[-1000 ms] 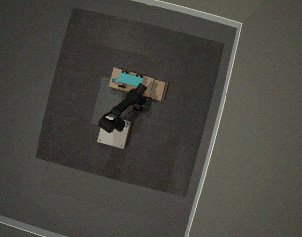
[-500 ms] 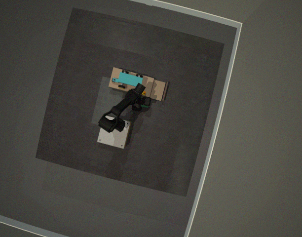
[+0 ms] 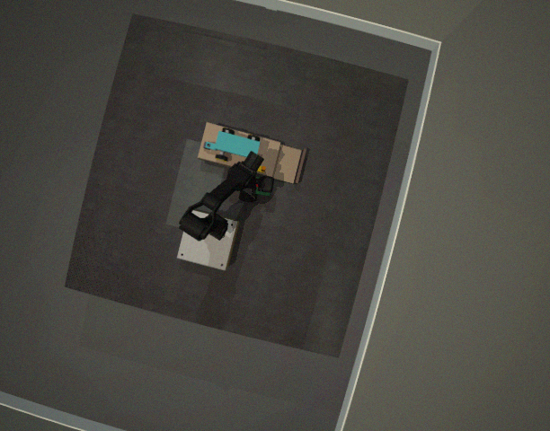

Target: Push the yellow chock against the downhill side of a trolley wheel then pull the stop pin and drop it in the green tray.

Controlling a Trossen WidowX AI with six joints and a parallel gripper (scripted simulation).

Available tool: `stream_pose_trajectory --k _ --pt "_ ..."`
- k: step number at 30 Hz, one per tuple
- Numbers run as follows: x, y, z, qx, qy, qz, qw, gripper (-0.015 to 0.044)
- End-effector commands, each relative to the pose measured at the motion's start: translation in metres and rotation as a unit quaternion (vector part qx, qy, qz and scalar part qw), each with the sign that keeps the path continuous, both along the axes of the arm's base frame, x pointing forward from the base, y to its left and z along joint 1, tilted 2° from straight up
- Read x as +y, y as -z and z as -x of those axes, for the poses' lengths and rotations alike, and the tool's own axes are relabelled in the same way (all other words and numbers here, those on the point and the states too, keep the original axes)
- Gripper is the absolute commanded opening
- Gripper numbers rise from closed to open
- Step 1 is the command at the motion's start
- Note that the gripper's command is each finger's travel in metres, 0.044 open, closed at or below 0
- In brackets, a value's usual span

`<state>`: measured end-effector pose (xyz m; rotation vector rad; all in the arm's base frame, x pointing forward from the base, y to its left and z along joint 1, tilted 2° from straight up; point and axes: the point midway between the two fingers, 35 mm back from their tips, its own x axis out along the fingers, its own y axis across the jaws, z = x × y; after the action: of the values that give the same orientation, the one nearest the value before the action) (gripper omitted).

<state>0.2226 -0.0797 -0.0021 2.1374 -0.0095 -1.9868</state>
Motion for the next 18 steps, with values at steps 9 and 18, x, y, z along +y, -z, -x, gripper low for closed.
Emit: stream_pose_trajectory --k 9,18 --pt "0.000 -0.007 0.000 0.000 0.001 0.001 1.000 0.0340" --pt "0.001 -0.035 0.004 0.001 0.002 0.002 1.000 0.0440"
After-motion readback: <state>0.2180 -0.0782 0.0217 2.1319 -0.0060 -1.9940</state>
